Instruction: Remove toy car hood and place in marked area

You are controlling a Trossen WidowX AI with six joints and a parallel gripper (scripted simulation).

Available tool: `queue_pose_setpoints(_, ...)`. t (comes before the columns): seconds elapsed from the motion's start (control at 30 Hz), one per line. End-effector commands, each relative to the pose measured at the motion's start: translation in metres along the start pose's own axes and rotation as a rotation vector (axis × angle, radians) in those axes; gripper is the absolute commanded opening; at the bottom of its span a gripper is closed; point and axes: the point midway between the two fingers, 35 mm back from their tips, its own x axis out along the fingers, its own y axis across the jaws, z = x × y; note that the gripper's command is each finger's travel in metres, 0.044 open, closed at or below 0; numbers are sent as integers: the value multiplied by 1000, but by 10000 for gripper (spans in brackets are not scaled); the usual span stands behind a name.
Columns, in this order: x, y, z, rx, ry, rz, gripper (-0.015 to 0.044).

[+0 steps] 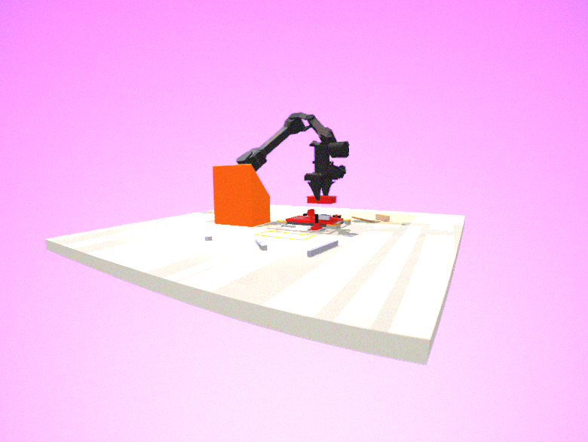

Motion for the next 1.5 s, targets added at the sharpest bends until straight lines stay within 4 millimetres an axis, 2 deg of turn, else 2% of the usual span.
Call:
queue_pose_setpoints(0.0, -4, -28, 2, 6, -7, -16, 0)
queue_pose_setpoints(0.43, -10, -115, -9, 5, -6, -29, 0)
queue_pose_setpoints(0.93, -9, -202, -46, -4, -3, -5, 0)
queue_pose_setpoints(1.47, 1, -206, -48, -4, -3, -4, 0)
